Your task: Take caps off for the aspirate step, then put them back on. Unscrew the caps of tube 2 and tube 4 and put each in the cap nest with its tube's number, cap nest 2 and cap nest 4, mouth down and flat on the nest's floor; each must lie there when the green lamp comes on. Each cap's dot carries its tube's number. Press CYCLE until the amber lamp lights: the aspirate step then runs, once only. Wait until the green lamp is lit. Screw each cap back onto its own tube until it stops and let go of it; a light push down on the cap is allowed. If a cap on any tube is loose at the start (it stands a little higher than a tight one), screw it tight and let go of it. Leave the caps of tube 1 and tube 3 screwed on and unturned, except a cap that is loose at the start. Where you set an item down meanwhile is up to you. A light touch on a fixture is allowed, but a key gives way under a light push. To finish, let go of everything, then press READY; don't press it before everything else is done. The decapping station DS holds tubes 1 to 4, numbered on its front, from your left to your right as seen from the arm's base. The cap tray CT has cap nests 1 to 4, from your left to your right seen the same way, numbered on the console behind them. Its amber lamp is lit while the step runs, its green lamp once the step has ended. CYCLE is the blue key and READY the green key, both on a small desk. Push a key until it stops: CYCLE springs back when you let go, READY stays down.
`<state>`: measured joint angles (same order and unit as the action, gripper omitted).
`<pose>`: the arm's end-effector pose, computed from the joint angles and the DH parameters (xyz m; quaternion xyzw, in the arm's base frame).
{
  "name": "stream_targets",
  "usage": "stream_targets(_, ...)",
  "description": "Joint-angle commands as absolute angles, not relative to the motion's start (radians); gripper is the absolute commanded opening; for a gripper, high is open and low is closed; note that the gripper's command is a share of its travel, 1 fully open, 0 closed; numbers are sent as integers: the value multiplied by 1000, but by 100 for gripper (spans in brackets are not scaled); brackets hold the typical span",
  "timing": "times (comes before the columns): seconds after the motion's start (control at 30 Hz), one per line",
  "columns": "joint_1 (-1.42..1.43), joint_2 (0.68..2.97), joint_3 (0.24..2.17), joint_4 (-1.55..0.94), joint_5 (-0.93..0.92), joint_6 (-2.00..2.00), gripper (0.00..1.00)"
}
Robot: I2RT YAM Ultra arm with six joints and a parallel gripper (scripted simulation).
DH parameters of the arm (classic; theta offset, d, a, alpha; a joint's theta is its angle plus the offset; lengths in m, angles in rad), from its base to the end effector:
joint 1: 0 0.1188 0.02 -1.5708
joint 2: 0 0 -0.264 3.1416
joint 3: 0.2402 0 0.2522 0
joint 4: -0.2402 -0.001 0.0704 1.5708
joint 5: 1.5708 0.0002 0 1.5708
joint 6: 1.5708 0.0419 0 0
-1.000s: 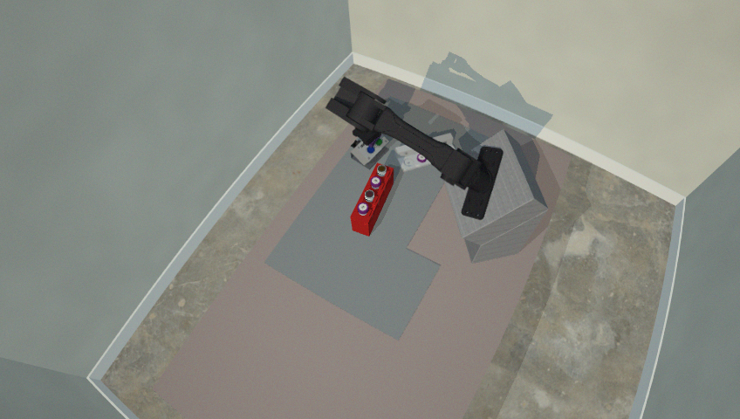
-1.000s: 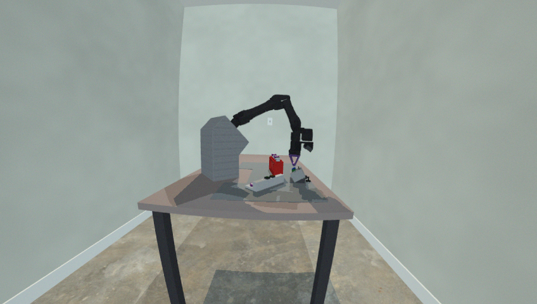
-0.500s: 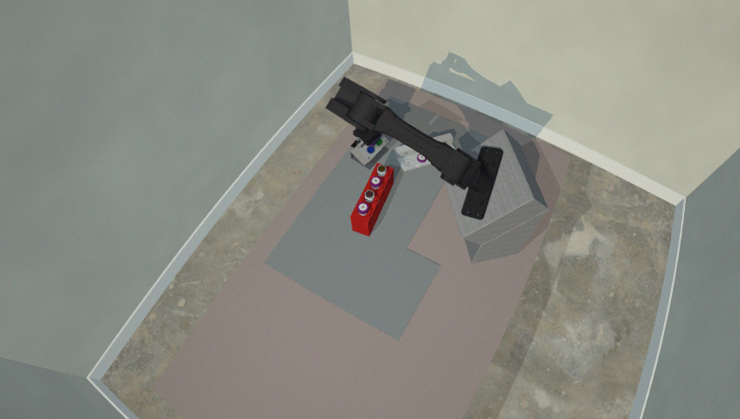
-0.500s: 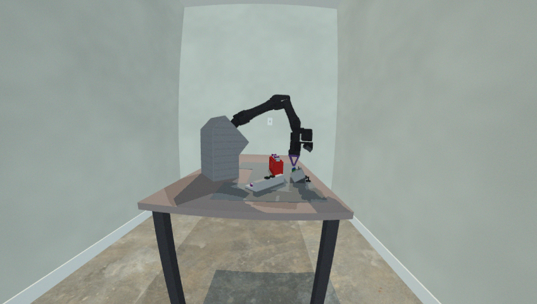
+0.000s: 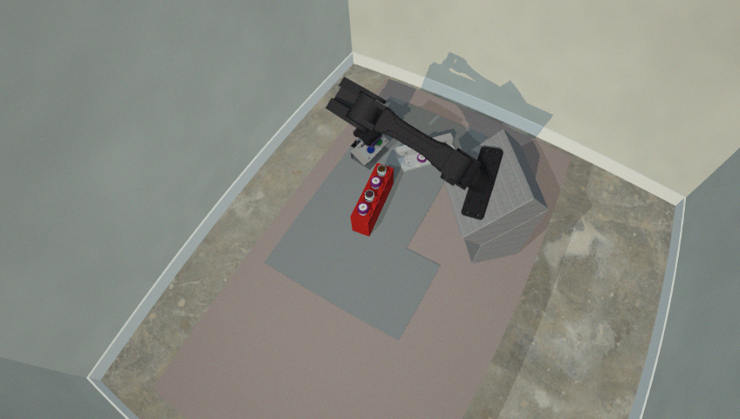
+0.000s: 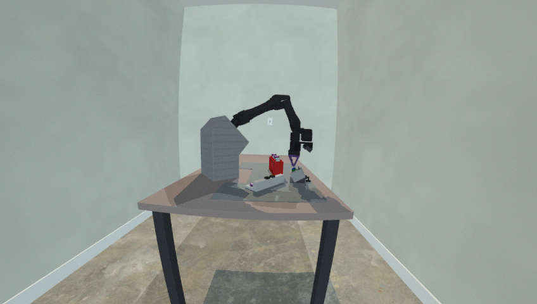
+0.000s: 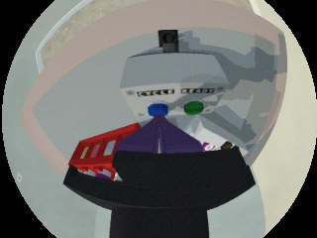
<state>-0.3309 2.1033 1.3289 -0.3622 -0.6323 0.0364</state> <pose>0.4006 -0.1104 0.1232 0.1037 0.9248 0.2703 0.2471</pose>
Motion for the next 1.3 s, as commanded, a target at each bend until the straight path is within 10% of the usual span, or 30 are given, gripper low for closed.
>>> stream_targets(0.0,-336,2090,1330,-359,-629,38,0)
stream_targets(1.27,-317,2121,1335,-320,-621,60,0)
